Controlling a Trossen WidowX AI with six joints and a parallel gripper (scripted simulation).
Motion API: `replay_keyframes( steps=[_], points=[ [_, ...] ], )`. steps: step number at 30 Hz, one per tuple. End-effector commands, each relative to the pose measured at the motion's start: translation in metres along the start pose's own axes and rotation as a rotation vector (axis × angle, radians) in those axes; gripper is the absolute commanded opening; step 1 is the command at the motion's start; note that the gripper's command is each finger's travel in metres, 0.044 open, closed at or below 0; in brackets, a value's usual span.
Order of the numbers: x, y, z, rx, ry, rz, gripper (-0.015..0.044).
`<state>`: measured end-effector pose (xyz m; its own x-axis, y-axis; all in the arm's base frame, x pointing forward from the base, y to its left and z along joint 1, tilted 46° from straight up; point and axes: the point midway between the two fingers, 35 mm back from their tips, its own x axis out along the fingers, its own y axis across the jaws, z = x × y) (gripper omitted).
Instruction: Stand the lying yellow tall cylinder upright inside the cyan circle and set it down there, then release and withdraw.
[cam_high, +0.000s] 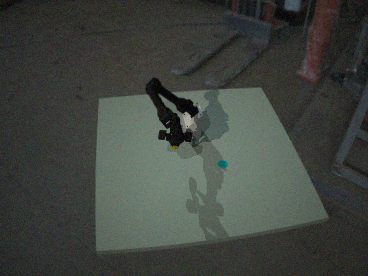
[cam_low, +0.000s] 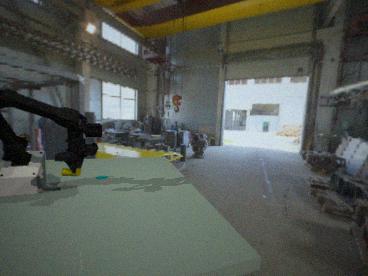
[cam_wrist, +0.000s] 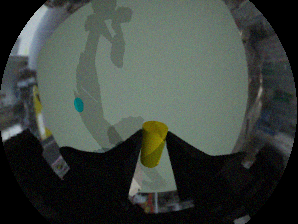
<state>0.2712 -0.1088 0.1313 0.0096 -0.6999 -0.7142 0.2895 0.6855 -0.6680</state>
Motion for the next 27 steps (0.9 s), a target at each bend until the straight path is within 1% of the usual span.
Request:
replay_keyframes(
  steps=[1,27],
  points=[
    [-0.004,0.013,0.009,-0.072,-0.009,0.013,0.0105],
    [-0.012,0.09,0.029,-0.468,-0.01,0.034,0.0105]
  ],
)
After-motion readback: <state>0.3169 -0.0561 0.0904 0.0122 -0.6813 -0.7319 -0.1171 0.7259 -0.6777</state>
